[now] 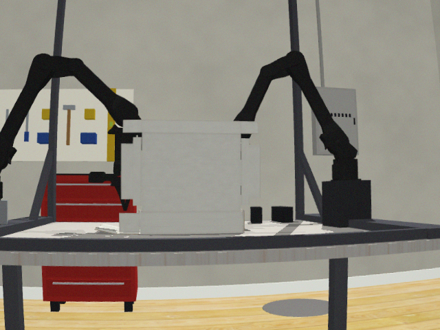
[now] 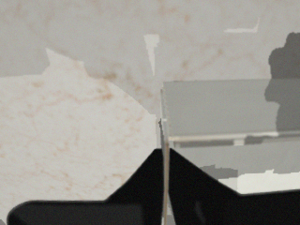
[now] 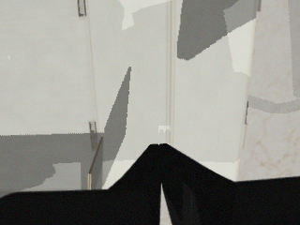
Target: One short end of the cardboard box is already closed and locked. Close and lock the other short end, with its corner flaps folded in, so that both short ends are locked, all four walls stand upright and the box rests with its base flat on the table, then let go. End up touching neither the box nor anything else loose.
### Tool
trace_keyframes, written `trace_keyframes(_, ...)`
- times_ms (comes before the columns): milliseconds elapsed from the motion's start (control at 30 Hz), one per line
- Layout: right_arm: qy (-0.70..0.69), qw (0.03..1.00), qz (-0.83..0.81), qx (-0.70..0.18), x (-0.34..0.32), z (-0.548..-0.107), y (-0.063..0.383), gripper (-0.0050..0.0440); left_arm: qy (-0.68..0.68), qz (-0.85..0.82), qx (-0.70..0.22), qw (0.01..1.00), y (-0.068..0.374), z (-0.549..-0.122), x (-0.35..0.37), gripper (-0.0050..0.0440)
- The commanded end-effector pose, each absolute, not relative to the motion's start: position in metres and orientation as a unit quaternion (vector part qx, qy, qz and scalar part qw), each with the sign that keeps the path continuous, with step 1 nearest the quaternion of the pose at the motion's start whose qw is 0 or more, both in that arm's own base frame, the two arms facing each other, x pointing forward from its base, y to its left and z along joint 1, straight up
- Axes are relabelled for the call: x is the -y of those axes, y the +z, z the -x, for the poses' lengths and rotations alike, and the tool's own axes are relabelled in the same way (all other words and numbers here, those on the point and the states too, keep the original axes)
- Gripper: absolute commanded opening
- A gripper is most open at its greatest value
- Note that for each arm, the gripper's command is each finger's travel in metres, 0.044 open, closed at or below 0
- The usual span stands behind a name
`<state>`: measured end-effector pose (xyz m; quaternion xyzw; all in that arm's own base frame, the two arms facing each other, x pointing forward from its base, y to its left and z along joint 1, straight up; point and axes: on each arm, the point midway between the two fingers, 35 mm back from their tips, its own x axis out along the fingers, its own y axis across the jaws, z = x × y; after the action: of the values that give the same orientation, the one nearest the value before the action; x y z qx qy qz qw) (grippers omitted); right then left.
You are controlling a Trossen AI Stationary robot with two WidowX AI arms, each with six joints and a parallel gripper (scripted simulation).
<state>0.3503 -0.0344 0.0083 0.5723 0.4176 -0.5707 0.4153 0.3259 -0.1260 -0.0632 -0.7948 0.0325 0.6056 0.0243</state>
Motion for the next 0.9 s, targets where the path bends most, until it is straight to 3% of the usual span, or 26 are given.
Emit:
trace_keyframes(0,-0.565,0.421,-0.579,-0.409,0.035,-0.355,0.018,0.0,0.598,0.8,-0.035,0.021,-0.057,-0.33,0.128,0.0)
trace_keyframes(133,-0.565,0.421,-0.579,-0.409,0.035,-0.355,0.018,0.0,0.598,0.8,-0.035,0.021,-0.057,-0.33,0.128,0.0)
trace_keyframes(333,-0.524,0.462,-0.568,-0.435,0.039,-0.354,0.011,0.0145,0.598,0.8,-0.035,0.021,-0.057,-0.33,0.128,0.0)
trace_keyframes(367,-0.509,0.477,-0.564,-0.442,0.041,-0.353,0.009,0.0151,0.598,0.8,-0.035,0.021,-0.057,-0.33,0.128,0.0)
trace_keyframes(867,-0.299,0.688,-0.448,-0.486,0.067,-0.336,-0.011,0.0151,0.598,0.8,-0.035,0.021,-0.057,-0.33,0.128,0.0)
